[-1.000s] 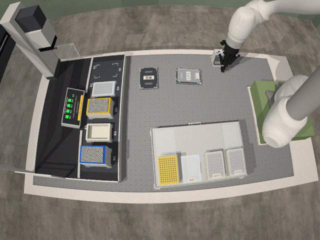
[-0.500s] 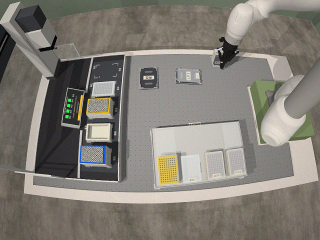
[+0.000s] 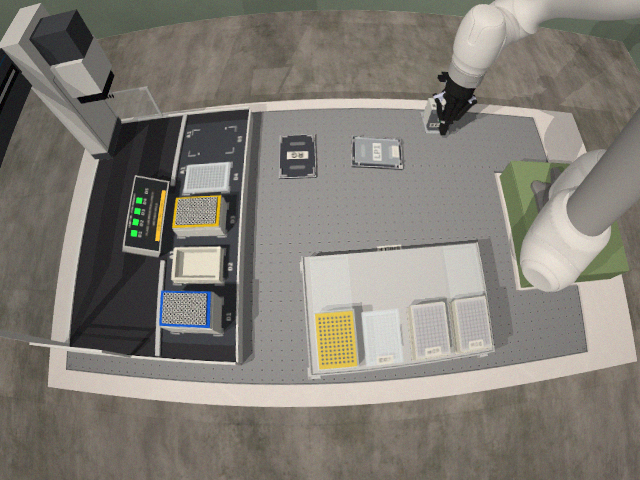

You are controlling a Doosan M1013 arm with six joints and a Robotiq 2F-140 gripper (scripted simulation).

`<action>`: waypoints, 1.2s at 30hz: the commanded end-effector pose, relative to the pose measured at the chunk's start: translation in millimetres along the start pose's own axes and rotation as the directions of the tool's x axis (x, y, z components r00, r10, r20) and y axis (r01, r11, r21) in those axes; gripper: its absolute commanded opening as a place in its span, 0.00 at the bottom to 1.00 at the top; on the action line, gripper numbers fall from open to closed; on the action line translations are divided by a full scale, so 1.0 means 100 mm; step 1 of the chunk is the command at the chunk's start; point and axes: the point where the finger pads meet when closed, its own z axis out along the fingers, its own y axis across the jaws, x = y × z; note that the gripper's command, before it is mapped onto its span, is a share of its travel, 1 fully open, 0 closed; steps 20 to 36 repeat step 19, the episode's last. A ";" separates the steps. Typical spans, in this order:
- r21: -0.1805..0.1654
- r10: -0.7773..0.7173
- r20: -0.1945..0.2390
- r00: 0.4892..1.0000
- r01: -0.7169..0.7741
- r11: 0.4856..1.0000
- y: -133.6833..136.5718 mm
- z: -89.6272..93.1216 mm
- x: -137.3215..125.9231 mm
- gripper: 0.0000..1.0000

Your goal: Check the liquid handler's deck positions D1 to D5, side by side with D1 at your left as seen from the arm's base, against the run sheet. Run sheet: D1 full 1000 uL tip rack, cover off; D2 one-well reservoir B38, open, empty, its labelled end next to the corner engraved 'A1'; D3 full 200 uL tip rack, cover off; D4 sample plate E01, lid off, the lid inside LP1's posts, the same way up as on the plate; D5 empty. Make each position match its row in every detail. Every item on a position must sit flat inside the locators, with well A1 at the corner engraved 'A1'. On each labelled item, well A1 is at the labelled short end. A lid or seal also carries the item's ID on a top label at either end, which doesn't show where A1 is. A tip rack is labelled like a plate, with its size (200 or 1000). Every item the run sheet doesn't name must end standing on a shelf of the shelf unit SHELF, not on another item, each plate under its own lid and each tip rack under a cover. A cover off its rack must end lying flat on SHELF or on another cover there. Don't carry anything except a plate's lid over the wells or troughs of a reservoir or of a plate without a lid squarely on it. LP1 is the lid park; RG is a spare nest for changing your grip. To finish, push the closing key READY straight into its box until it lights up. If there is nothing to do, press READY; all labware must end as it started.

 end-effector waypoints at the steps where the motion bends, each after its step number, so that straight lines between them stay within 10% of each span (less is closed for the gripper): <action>1: 0.001 0.000 -0.001 1.000 0.000 1.000 0.00 0.00 0.01 0.10; 36: 0.001 0.000 -0.001 1.000 0.000 1.000 0.00 0.00 0.06 0.10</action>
